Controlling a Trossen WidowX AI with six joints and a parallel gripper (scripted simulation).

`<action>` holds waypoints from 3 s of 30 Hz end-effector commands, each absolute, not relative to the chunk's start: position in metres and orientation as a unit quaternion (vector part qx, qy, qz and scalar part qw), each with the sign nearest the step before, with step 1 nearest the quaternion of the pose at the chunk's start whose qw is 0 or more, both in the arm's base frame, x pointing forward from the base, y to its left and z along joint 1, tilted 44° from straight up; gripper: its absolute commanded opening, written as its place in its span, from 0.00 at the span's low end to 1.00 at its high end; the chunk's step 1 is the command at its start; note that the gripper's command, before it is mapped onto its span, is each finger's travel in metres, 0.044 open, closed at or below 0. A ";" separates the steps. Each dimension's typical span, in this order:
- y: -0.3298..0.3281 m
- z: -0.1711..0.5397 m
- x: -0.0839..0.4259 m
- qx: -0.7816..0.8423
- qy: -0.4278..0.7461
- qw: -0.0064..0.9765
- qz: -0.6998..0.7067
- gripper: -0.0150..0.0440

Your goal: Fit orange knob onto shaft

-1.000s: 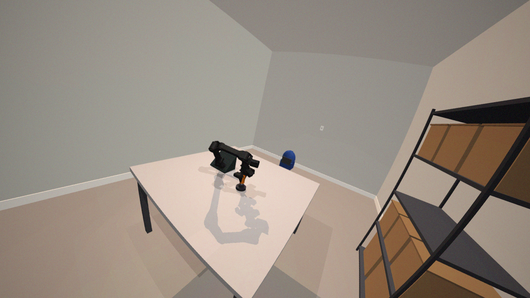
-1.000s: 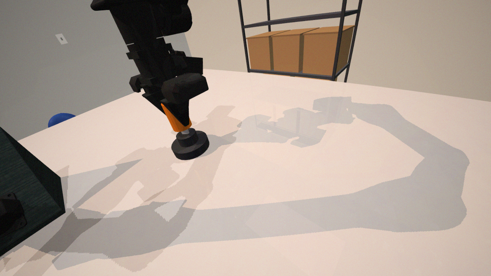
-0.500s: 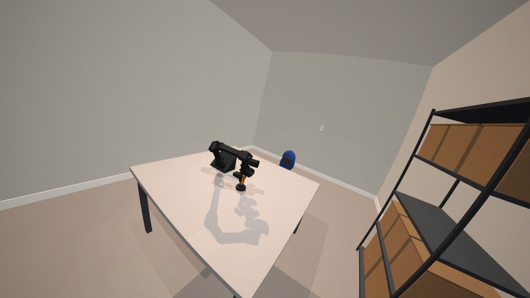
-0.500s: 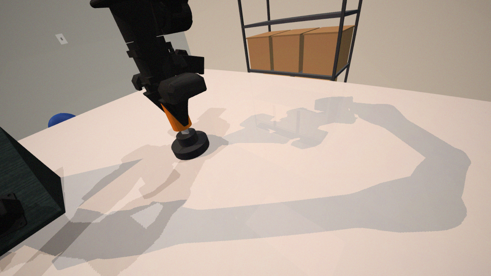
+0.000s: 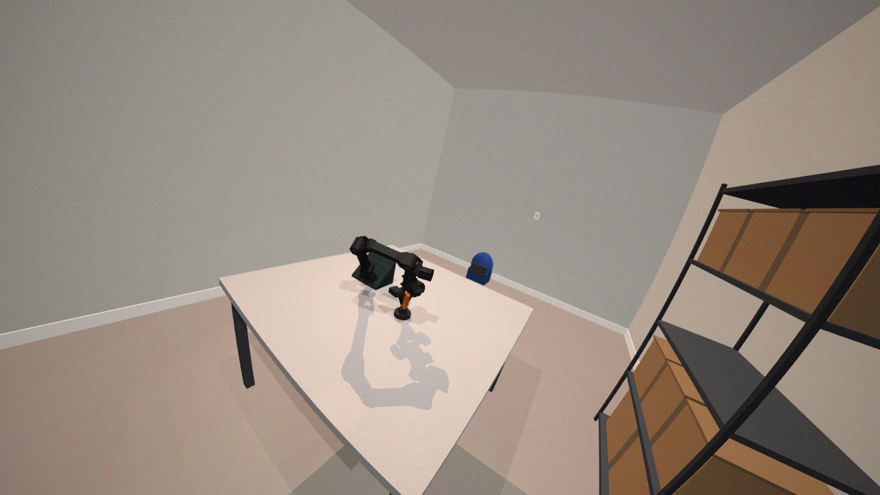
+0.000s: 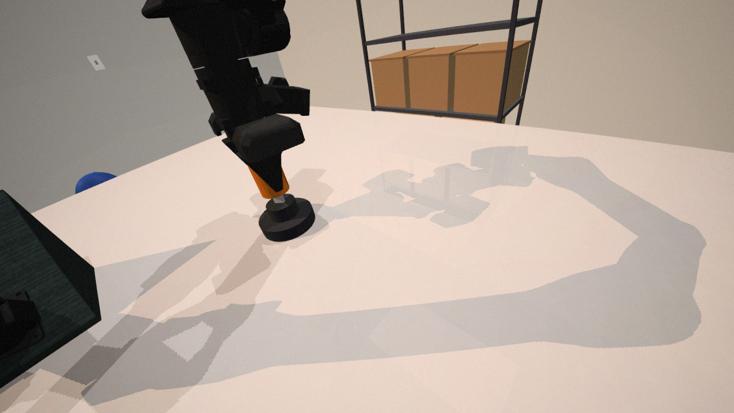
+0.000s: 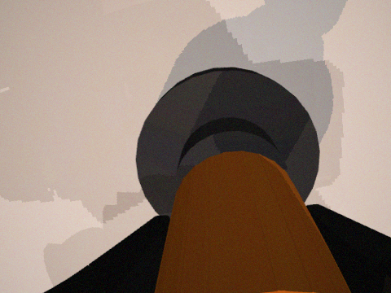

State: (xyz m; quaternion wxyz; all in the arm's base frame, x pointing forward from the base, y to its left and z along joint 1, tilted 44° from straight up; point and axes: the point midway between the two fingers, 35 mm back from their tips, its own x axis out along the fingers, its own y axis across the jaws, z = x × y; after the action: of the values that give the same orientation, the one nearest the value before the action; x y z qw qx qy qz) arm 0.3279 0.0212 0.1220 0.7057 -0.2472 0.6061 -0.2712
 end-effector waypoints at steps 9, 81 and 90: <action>0.020 0.122 0.328 -0.245 0.603 0.708 -0.273 0.25; 0.023 0.121 0.327 -0.227 0.596 0.714 -0.288 0.25; 0.020 0.120 0.327 -0.227 0.596 0.714 -0.289 0.25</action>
State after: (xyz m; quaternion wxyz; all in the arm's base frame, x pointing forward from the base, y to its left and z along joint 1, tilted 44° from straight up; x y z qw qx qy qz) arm 0.3270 0.0208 0.1198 0.7135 -0.2267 0.5966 -0.2890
